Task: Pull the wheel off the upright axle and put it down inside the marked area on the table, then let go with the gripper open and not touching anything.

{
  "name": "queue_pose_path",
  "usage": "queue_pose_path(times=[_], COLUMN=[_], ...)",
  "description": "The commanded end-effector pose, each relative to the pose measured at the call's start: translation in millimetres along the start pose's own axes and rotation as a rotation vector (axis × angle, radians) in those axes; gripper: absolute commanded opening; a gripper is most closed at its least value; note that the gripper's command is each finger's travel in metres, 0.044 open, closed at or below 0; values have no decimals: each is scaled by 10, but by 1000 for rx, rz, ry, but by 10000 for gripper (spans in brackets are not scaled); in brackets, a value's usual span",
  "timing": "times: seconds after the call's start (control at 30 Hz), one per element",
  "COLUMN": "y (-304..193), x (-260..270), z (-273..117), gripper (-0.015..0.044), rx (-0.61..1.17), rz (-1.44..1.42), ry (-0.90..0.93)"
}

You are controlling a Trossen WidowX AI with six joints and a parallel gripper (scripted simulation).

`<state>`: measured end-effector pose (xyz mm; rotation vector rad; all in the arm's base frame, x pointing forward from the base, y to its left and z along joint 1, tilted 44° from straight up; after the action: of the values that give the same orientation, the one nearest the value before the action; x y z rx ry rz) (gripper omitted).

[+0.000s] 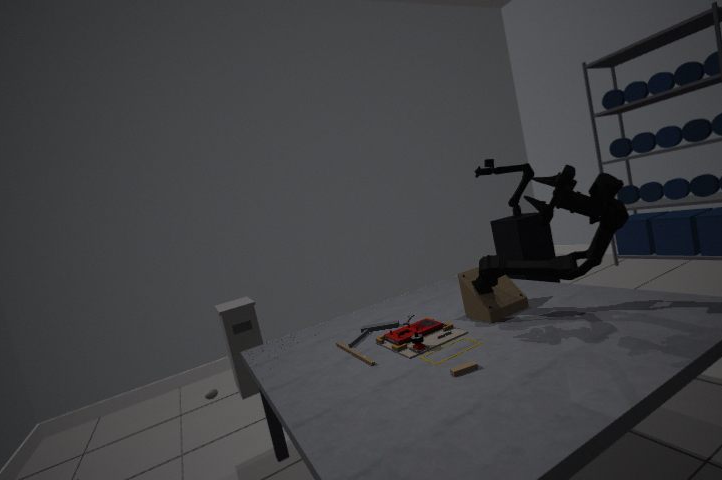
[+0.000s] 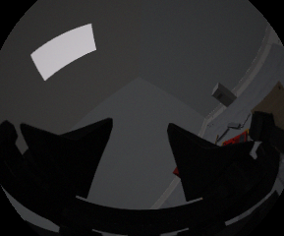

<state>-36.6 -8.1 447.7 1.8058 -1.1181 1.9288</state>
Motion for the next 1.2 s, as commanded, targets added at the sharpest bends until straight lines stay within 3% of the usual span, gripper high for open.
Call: queue_pose_path(times=[0.0, 0.3, 0.6, 0.87, 1.07, 1.17], y=[-228, -891, -1442, -1757, -1795, -1776], x=[-52, -709, -1800, -3107, -4100, -4336], z=[565, 1835, 2564, 2802, 2674, 2608], gripper=[300, 300, 300, 300, 300, 300], rx=[62, 273, 479, 668, 773, 792], rz=[-81, -253, -352, -361, -298, -272], ry=[-184, -673, -1120, -1551, -1860, -1934])
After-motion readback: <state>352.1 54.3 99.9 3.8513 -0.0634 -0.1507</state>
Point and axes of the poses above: the point midway between the two fingers, 35 mm back from their tips, its own z axis out along the fingers, its own x axis across the jaws, y = z × x, the point moved 2 cm from there along -z, back along the fingers, and after that the axes turned 13 degrees about z, right-handed, at the moved point
